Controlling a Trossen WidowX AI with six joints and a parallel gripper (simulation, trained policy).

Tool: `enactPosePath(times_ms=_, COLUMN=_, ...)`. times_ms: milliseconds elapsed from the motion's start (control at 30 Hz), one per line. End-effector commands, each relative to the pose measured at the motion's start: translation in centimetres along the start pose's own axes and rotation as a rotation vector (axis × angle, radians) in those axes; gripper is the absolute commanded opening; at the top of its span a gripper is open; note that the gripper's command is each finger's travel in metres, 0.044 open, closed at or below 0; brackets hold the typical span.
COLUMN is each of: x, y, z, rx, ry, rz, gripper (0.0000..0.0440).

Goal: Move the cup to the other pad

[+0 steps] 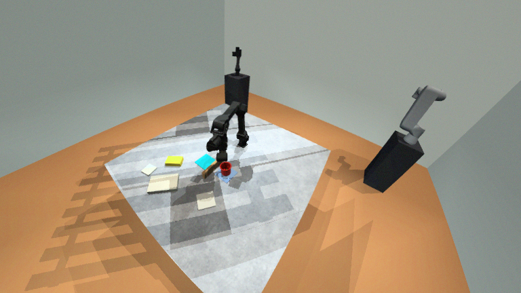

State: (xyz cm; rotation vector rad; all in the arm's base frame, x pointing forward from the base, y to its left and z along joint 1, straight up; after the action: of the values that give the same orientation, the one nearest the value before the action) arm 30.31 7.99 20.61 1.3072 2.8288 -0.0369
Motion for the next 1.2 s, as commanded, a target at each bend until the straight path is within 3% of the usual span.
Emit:
enactPosePath(times_ms=0, x=0.0, y=-0.1, z=1.0, rx=0.032, ry=0.0, rz=0.015, gripper=0.0149)
enactPosePath(times_ms=933, x=1.1, y=-0.7, z=10.6, rx=0.163, ry=0.03, rz=-0.038, gripper=0.017)
enactPosePath(times_ms=967, x=1.2, y=-0.7, z=10.9, rx=0.163, ry=0.032, rz=-0.045, gripper=0.0165)
enactPosePath(times_ms=1167, x=1.1, y=-0.9, z=11.9, rx=0.154, ry=0.025, rz=-0.093, gripper=0.0037)
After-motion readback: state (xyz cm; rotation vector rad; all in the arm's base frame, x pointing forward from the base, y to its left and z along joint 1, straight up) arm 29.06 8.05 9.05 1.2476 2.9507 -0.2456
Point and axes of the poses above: the point midway between the two fingers, 35 mm back from their tips, its own z axis out along the fingers, its own y axis across the jaws, x = y × z, the point moved 3 cm from there along -z, back along the fingers, and after that the axes turned 2 degrees about z, right-handed, at the moved point
